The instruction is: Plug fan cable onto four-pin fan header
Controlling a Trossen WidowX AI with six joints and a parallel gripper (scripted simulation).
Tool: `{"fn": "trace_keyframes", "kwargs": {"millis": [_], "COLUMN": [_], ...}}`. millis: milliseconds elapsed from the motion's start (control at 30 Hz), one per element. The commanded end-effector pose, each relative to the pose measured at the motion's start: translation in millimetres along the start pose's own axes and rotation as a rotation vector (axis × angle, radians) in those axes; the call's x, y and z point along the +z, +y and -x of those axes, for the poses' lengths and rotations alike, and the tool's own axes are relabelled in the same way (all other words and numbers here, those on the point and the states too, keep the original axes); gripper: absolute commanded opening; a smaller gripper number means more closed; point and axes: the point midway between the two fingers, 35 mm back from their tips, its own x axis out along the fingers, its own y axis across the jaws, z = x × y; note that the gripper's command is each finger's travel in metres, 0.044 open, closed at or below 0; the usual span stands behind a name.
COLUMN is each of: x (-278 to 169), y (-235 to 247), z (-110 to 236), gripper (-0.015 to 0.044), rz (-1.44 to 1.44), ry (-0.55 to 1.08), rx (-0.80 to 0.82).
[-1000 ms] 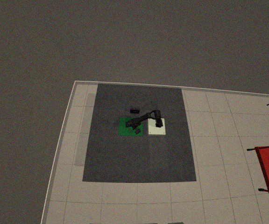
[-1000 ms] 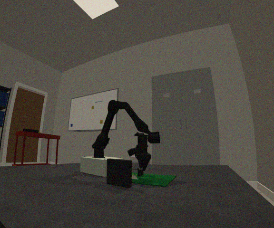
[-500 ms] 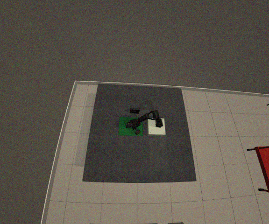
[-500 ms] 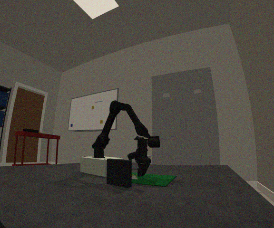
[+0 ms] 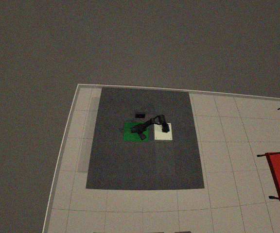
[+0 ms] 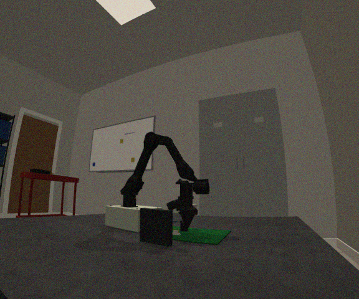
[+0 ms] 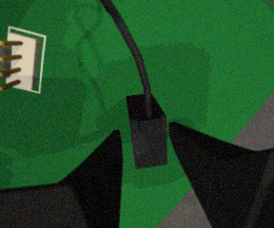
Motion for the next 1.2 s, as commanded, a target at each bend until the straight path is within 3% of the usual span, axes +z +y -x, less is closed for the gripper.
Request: {"fn": "trace_keyframes", "kwargs": {"millis": [0, 67, 167, 367, 567, 1167], "x": [0, 0, 0, 0, 0, 10], "y": [0, 0, 0, 0, 0, 18], "z": [1, 1, 1, 50, 49, 49], "gripper": [0.0072, 0.002, 0.0, 0.0, 0.0, 0.0], "rz": [0.0, 0.0, 0.0, -0.005, 0.018, 0.637], "ry": [0.001, 0.001, 0.001, -0.002, -0.002, -0.005], "rx": [0.001, 0.001, 0.001, 0.005, 0.006, 0.006]}}
